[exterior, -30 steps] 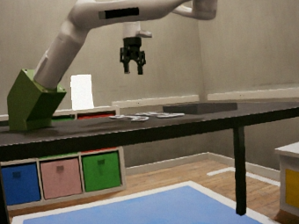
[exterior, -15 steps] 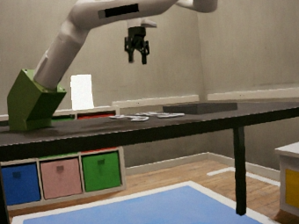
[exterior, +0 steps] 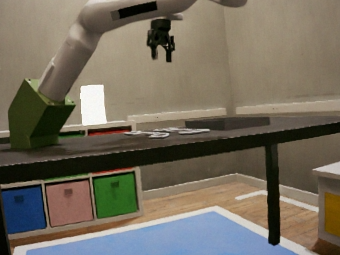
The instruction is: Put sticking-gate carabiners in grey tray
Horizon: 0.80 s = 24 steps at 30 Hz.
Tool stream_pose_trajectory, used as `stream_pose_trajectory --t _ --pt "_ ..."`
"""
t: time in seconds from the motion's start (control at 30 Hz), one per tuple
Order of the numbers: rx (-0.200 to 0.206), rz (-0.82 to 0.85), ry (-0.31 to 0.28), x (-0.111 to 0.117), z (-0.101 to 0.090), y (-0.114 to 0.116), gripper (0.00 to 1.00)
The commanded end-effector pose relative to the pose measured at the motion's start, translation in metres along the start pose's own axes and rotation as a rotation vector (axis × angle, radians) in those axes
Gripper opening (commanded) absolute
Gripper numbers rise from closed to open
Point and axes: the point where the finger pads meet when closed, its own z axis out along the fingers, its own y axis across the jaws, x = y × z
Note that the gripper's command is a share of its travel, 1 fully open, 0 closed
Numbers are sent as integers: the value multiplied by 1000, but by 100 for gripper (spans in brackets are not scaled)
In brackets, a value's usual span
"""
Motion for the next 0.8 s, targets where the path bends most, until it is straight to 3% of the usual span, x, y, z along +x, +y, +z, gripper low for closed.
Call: stream_pose_trajectory --t 0.0,0.13,0.17,0.7,0.73,0.77 --pt "-4 -2 7 4 -2 1 100" --pt "-4 -2 7 4 -2 1 100" --pt "2 1 0 19 -45 -16 100" --pt "2 1 0 19 -45 -16 100" --pt "7 288 16 16 -43 -17 100" --pt "7 289 16 16 -43 -17 100"
